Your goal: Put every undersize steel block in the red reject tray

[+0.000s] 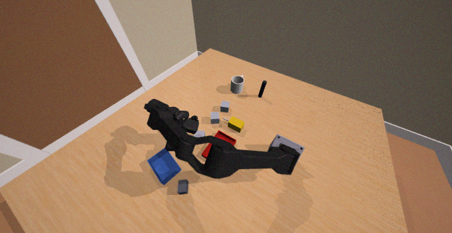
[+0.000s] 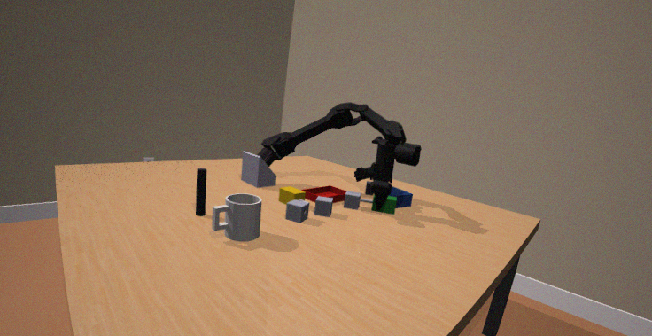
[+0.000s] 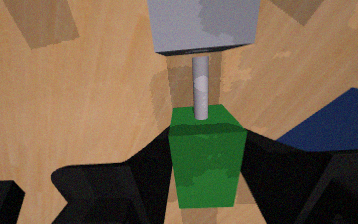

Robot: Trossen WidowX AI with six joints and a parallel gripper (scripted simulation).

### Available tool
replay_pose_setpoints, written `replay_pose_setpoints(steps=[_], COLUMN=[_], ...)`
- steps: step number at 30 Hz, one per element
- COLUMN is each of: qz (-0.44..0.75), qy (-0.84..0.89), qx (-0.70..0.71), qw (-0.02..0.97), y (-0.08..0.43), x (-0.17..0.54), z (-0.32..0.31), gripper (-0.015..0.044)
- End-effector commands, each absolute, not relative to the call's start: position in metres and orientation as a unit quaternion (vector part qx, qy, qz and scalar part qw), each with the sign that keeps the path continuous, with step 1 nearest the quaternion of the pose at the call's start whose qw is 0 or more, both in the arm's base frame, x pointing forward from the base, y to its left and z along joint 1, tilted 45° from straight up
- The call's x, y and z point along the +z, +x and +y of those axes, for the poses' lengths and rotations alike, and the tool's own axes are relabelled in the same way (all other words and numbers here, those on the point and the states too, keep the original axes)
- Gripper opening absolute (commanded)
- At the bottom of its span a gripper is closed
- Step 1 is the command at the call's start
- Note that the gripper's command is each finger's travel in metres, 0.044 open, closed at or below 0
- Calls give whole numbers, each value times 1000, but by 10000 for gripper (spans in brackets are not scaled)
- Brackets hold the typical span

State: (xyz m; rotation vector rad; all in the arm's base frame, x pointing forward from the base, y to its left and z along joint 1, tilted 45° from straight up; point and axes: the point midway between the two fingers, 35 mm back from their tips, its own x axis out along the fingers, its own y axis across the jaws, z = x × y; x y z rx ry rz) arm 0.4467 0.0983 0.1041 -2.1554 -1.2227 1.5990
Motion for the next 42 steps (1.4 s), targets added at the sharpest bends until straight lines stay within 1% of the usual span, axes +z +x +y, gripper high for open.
replay_pose_setpoints(steps=[1,42], qz=[-411,-411], qy=[-729,-729], qx=[538,539], qw=[98,99], y=[449,439], x=[107,101], z=[96,91], gripper=[0,0])
